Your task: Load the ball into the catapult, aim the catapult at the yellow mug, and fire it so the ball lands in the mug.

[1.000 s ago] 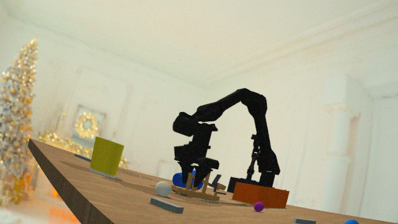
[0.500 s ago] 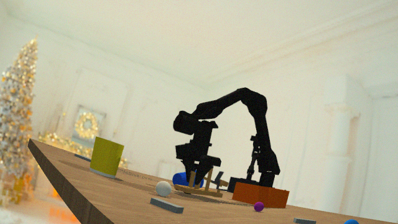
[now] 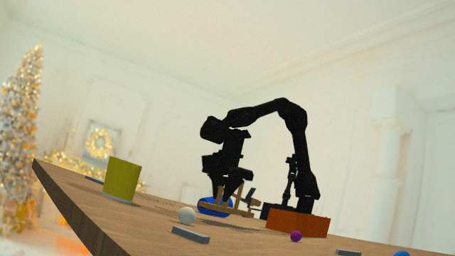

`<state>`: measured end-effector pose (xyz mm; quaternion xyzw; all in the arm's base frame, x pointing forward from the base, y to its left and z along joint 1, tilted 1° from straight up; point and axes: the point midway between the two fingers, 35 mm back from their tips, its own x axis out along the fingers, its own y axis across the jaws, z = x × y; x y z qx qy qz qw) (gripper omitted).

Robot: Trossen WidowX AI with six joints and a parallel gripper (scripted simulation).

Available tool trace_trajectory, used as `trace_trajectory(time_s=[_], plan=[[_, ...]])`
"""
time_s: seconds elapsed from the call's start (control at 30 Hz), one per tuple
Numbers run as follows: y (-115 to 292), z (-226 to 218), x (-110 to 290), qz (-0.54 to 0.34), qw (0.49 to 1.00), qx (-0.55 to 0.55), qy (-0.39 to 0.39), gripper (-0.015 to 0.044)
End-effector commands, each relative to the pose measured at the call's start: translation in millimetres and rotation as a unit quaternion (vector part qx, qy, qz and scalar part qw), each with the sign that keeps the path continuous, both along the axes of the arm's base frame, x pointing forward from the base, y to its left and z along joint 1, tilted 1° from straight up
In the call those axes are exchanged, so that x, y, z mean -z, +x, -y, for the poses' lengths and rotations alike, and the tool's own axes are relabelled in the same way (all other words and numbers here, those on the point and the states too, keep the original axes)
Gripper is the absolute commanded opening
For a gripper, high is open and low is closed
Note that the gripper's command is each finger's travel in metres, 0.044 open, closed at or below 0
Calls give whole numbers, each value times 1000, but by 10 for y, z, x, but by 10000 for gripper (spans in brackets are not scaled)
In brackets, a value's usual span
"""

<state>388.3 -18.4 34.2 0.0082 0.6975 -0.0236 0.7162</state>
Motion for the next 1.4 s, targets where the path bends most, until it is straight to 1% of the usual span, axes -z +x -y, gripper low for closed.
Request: trace_trajectory(time_s=[0.0,0.67,0.87,1.37], plan=[[16,3,39,3,1000,2,0,0],[22,12,366,3,1000,2,0,0],[10,9,340,-1,1000,1,0,0],[13,9,314,-1,1000,1,0,394]])
